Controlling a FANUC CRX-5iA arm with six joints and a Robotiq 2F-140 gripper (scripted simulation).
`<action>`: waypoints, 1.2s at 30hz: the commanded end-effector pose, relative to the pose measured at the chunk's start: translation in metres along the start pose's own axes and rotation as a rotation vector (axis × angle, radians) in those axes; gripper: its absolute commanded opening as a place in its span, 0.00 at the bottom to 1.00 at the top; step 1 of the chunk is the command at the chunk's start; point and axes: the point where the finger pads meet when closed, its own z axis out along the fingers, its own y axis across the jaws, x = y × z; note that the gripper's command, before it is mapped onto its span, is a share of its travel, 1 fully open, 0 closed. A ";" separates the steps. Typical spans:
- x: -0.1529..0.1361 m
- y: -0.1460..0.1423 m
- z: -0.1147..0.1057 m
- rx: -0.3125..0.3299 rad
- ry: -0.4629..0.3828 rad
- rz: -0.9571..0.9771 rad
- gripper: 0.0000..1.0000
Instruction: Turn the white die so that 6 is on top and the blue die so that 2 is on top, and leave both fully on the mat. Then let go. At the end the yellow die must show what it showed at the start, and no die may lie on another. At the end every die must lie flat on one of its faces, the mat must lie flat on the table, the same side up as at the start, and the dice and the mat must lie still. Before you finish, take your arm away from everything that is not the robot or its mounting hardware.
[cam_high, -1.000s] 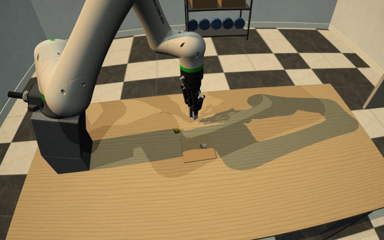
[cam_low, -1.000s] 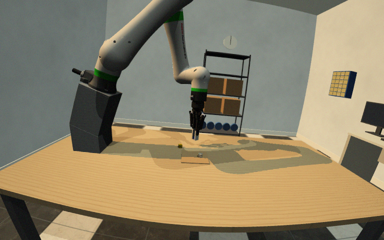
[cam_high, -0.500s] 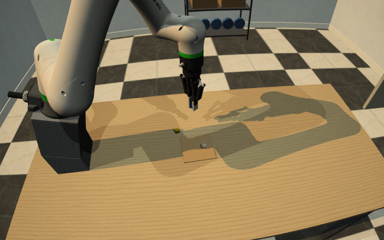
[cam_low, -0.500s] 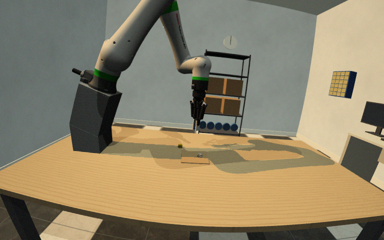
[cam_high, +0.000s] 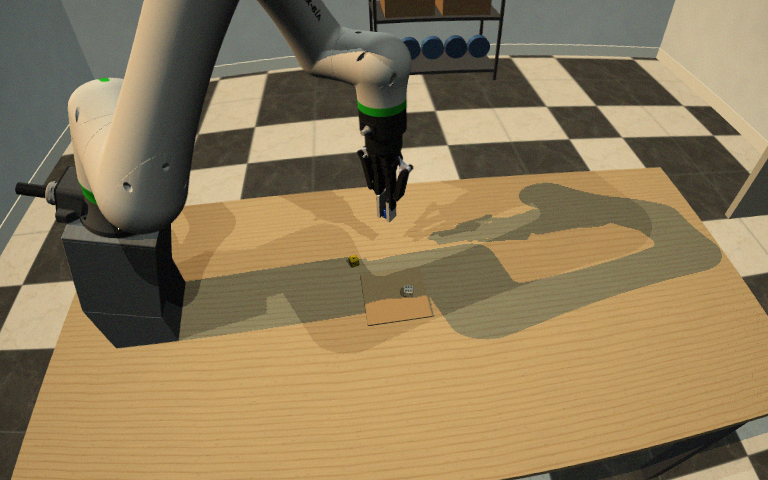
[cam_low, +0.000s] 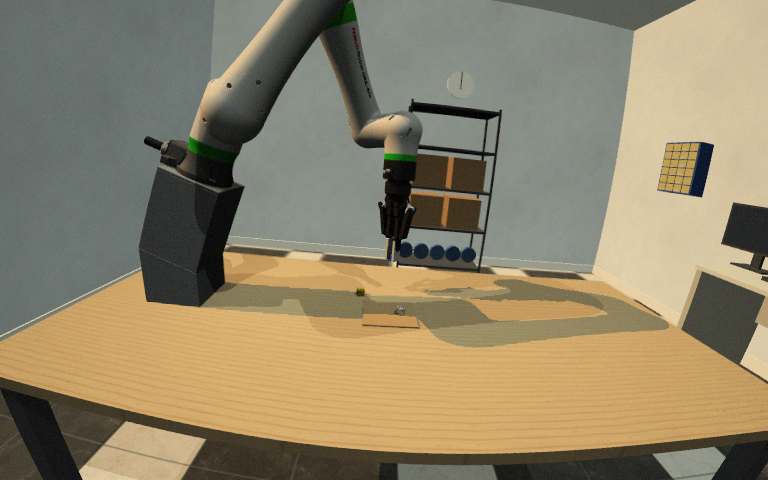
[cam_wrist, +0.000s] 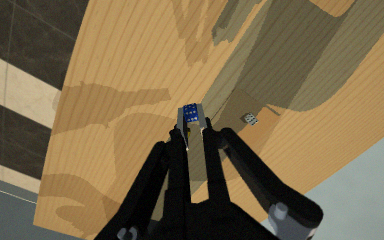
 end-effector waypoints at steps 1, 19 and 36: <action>0.001 0.000 0.000 0.007 0.001 -0.098 0.09; 0.003 0.003 0.004 0.006 0.003 -0.768 0.09; 0.006 0.004 0.006 0.005 0.005 -1.312 0.09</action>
